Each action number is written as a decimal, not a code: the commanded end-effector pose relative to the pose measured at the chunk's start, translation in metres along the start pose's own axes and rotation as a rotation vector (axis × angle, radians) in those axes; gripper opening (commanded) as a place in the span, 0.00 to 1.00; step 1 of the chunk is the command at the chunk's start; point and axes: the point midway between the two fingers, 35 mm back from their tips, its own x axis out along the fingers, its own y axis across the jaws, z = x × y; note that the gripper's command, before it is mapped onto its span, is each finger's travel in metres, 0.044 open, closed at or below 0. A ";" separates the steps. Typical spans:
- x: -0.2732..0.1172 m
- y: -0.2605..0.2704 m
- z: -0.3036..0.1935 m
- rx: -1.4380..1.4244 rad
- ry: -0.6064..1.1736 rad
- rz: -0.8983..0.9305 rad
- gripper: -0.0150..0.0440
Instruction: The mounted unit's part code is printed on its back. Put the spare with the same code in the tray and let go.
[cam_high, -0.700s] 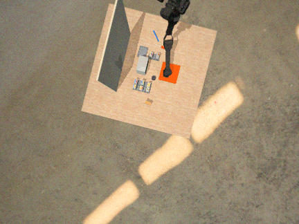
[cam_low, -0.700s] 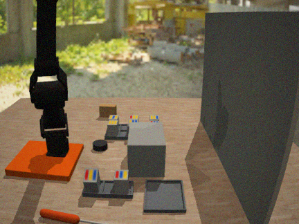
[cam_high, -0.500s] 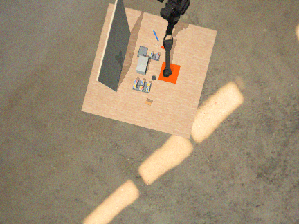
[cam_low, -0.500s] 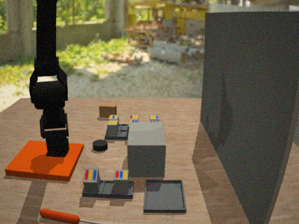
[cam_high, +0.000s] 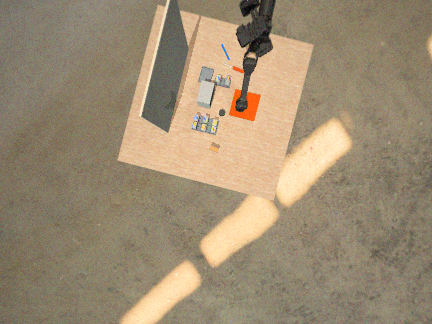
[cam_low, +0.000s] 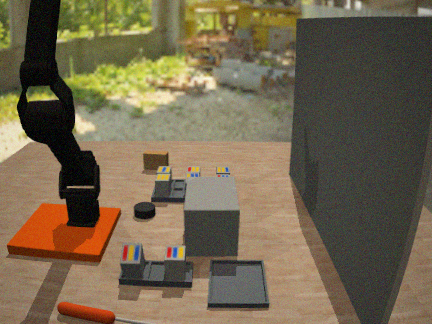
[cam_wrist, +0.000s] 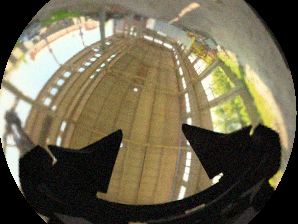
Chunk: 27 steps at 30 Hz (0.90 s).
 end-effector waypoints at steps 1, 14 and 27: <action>0.020 -0.044 0.020 -0.252 -0.096 -0.077 1.00; 0.062 -0.124 0.150 -1.056 -0.476 -0.409 1.00; 0.039 -0.122 0.309 -1.438 -0.836 -0.905 1.00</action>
